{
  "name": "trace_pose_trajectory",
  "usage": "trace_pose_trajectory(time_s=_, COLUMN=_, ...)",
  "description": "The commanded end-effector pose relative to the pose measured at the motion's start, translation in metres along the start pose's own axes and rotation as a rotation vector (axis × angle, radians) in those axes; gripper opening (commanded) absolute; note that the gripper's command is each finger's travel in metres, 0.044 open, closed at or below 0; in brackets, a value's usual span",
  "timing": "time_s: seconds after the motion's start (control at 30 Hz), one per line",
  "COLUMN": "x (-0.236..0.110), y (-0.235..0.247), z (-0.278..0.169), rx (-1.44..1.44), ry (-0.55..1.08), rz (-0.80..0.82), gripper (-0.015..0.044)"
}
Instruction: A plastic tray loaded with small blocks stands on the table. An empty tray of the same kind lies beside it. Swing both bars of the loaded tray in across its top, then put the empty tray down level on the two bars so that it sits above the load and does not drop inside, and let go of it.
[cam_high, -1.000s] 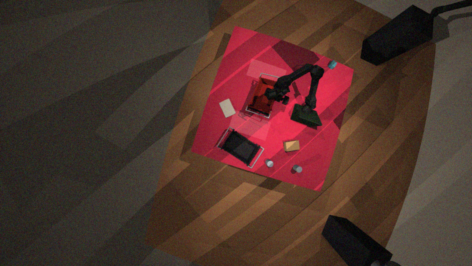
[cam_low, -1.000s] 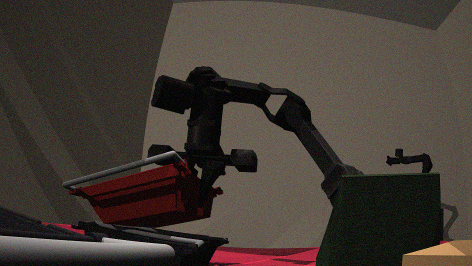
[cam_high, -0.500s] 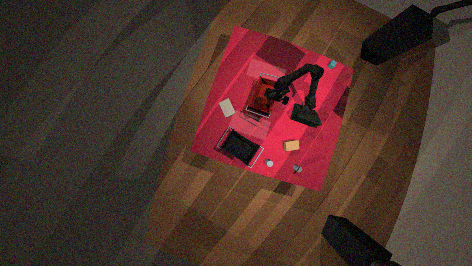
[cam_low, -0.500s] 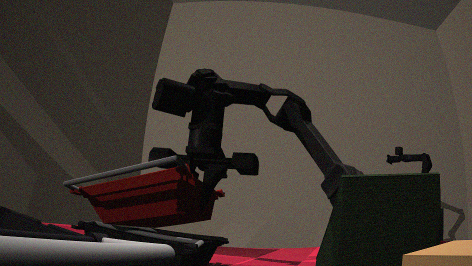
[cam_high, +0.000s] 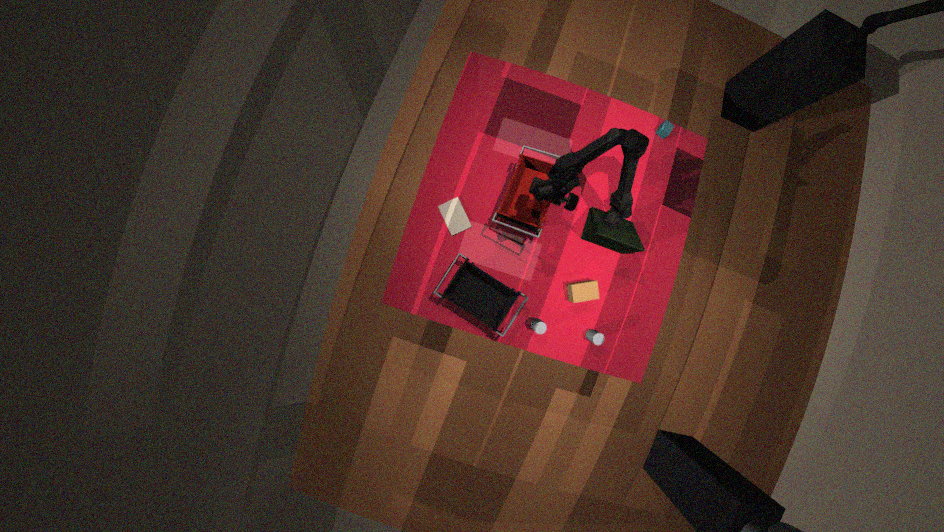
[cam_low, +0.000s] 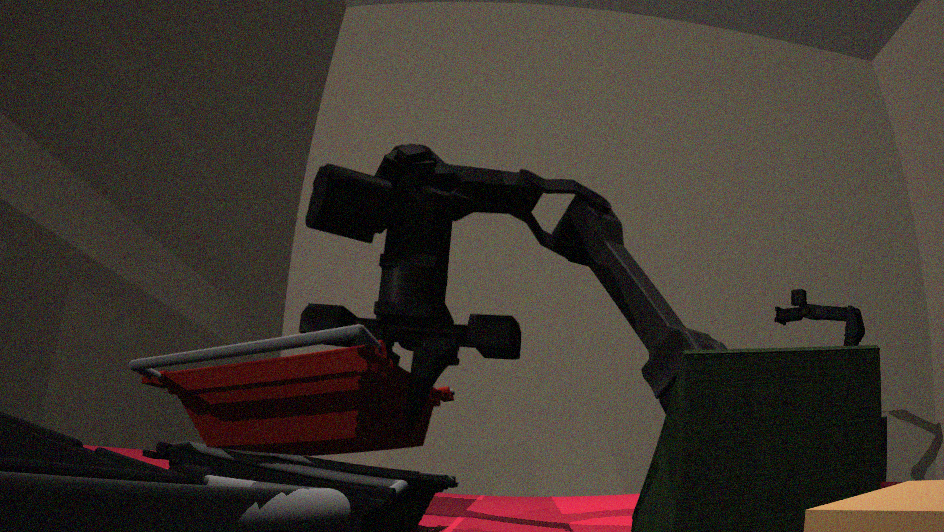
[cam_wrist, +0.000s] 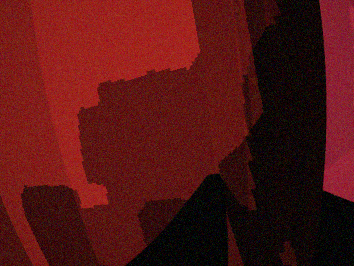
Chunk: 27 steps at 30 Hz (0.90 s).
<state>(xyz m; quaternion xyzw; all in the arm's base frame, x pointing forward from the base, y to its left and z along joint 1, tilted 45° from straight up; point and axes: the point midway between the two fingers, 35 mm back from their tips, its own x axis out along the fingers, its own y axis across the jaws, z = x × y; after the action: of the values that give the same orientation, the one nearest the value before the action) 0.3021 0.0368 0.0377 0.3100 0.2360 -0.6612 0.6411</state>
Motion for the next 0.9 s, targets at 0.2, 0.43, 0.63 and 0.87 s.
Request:
trace_pose_trajectory(time_s=0.2, x=0.011, y=-0.004, z=0.002, rx=0.002, ry=0.000, rz=-0.019, gripper=0.0000)
trace_pose_trajectory(time_s=0.43, x=0.016, y=-0.006, z=0.002, rx=0.002, ry=0.000, rz=-0.019, gripper=0.0000)
trace_pose_trajectory(time_s=0.63, x=0.019, y=-0.007, z=0.002, rx=0.002, ry=0.000, rz=-0.019, gripper=0.0000)
trace_pose_trajectory(time_s=0.87, x=0.024, y=-0.008, z=0.002, rx=0.002, ry=0.000, rz=-0.019, gripper=0.0000)
